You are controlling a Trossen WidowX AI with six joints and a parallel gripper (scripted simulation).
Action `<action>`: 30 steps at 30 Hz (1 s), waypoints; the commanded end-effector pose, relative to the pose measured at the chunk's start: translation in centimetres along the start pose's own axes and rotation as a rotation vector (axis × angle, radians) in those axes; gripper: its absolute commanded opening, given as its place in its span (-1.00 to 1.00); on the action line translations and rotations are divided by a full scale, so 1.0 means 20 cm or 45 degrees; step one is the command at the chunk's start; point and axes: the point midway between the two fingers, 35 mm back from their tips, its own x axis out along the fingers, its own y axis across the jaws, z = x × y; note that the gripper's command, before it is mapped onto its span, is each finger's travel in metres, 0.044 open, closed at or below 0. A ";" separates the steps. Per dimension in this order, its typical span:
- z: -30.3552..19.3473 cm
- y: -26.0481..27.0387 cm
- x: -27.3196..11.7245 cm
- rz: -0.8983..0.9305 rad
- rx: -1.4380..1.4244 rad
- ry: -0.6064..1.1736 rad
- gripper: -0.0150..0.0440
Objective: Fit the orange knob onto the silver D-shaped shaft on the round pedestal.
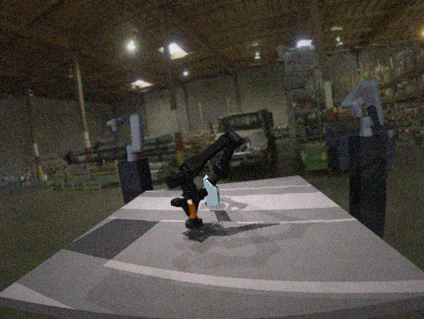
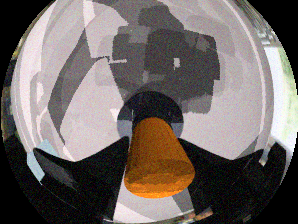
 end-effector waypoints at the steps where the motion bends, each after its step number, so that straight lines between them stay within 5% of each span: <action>1: 0.00 0.00 0.00 0.000 -0.005 0.001 0.58; 6: 0.00 0.00 0.00 0.000 -0.005 0.001 1.00; 14: 0.00 0.00 -0.02 -0.001 -0.004 0.001 1.00; 20: 0.00 -0.01 -0.46 -0.003 0.001 0.005 1.00; 30: -0.01 -0.02 -0.48 -0.002 0.001 0.004 1.00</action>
